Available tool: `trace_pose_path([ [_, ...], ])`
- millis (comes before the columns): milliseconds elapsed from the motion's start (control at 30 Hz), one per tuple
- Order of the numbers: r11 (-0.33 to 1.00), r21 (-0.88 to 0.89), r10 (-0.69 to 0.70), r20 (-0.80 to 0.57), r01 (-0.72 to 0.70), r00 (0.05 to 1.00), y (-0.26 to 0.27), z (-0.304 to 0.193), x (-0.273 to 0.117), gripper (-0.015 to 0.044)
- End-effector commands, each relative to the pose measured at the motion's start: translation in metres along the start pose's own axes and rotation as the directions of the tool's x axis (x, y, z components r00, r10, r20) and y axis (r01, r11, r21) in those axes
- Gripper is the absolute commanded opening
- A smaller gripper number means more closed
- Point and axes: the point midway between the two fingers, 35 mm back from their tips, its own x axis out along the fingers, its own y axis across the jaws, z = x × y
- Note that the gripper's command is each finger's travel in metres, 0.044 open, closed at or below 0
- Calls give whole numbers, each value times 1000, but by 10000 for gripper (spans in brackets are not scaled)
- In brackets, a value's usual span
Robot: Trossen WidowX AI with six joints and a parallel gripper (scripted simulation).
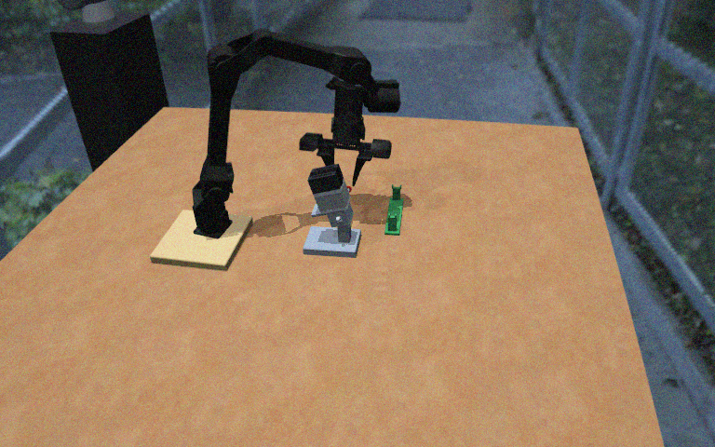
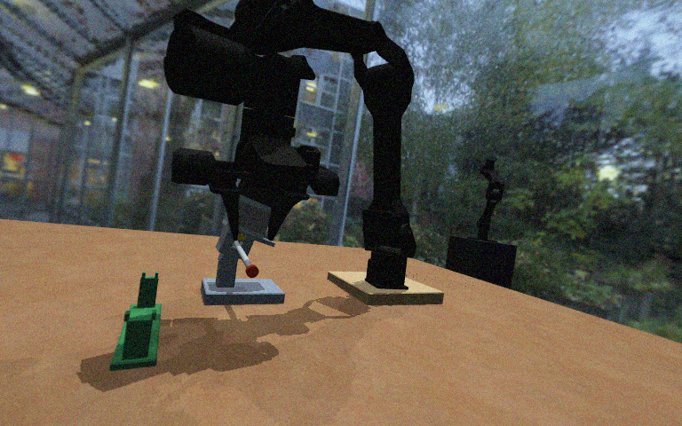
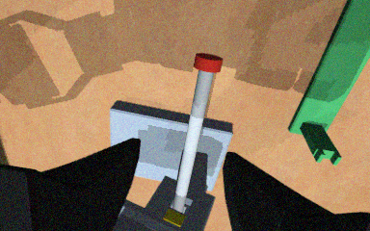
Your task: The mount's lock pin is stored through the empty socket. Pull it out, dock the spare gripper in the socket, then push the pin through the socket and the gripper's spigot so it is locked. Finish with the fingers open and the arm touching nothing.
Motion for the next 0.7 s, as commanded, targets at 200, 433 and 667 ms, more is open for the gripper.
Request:
trace_pose_path([
  [200, 1000, -3, 1, -2, -1, 1000, 2, 9, -22, 200],
  [433, 1000, -7, 1, -5, -1, 1000, 2, 9, -25, 279],
  [667, 1000, -7, 1, -5, -1, 1000, 2, 9, -25, 440],
])
